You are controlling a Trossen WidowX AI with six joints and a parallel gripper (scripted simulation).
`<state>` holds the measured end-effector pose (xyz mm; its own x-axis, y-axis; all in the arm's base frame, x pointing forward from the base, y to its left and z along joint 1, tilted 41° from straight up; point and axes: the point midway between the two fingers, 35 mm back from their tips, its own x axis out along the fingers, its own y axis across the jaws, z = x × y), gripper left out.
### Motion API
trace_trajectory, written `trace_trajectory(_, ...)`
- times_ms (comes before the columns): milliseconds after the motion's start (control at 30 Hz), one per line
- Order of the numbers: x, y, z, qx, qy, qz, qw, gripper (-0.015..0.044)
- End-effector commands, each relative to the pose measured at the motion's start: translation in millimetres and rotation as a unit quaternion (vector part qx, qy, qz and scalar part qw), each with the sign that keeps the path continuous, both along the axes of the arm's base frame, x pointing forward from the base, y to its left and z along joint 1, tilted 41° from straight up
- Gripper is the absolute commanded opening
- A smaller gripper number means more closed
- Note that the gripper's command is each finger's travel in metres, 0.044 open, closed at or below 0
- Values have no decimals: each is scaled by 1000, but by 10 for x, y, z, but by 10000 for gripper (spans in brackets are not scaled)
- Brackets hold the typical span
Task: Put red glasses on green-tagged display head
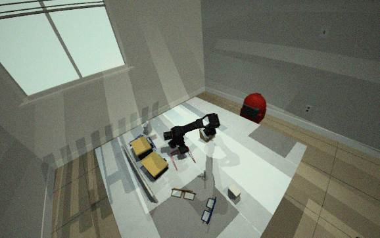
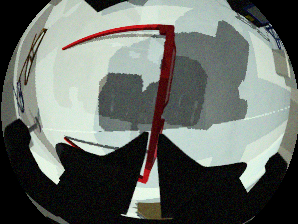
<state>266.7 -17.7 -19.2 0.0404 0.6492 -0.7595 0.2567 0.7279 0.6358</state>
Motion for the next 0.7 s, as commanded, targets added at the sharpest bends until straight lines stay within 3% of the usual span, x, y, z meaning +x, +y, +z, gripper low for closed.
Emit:
trace_trajectory(0,1,-1,4,0,0,0,1000,20)
trace_trajectory(300,8,-41,42,0,0,0,1000,0)
trace_trajectory(667,11,-454,498,-1,2,-2,1000,0)
